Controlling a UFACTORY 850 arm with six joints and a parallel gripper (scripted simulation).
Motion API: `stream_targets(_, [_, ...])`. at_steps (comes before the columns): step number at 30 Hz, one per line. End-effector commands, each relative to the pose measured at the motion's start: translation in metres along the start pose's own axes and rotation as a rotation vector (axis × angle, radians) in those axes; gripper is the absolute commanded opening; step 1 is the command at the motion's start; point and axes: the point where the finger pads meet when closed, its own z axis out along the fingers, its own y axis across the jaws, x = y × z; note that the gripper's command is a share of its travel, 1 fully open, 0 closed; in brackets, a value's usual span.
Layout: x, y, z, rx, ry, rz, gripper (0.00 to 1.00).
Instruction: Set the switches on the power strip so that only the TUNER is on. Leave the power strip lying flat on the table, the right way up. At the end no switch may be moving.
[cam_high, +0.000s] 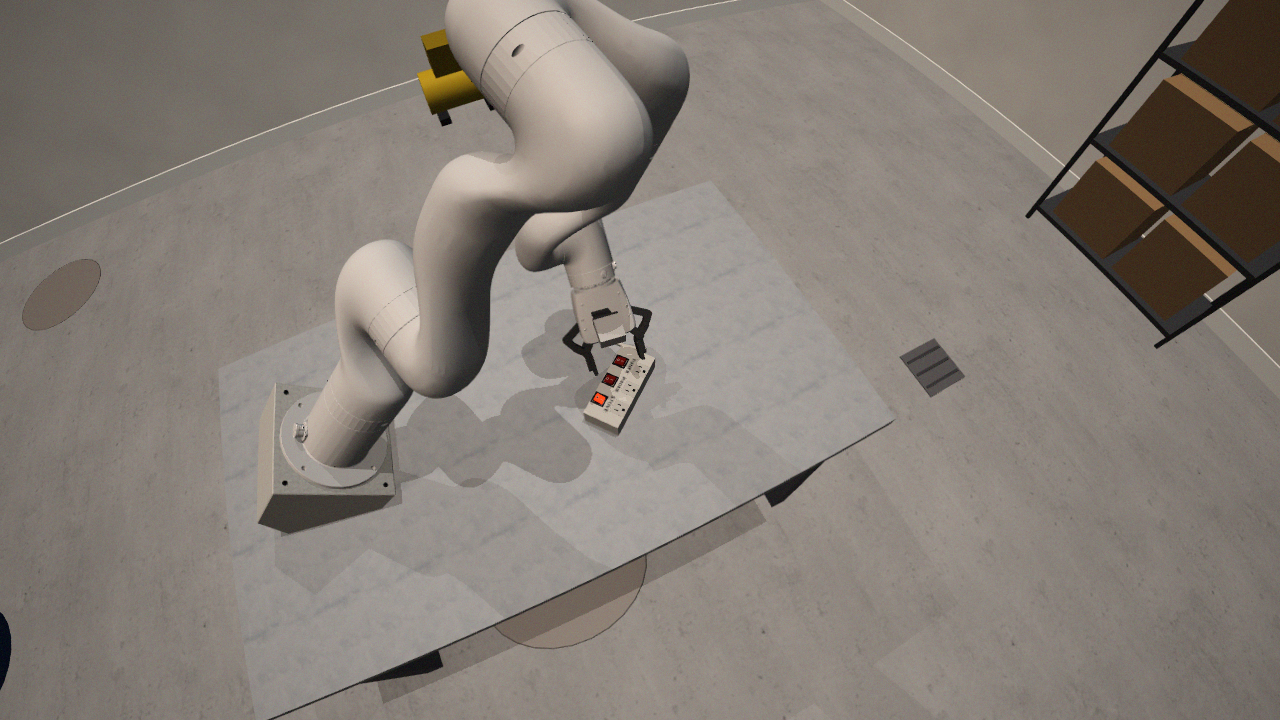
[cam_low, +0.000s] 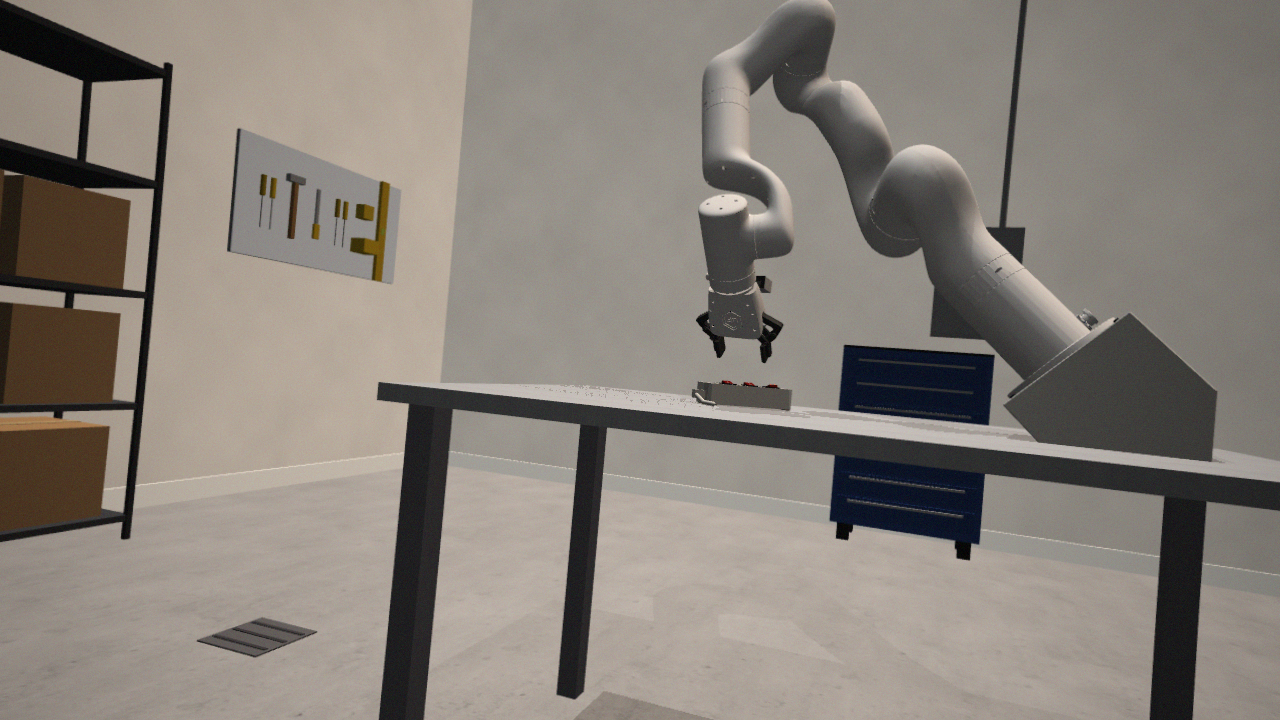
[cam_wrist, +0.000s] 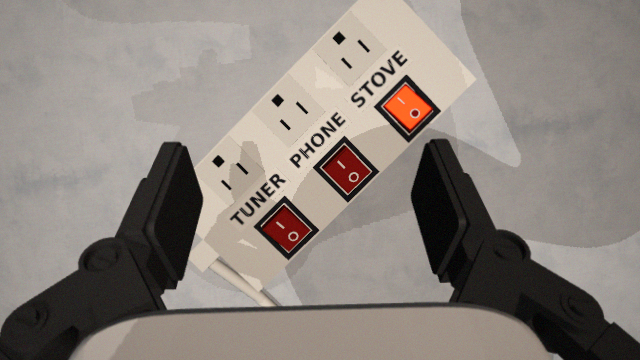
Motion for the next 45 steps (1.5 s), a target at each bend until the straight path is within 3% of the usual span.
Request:
stream_targets(1, [0.000, 0.000, 0.000, 0.001, 0.000, 0.001, 1.00])
stream_targets(34, [0.001, 0.001, 0.000, -0.005, -0.001, 0.007, 1.00])
stream_targets(37, [0.009, 0.011, 0.000, -0.067, -0.017, 0.075, 1.00])
stream_targets(40, [0.023, 0.035, -0.003, -0.203, -0.064, 0.250, 1.00])
stream_targets(44, [0.023, 0.035, -0.003, -0.206, -0.065, 0.254, 1.00])
stream_targets(45, [0.026, 0.044, -0.006, -0.261, -0.092, 0.338, 1.00])
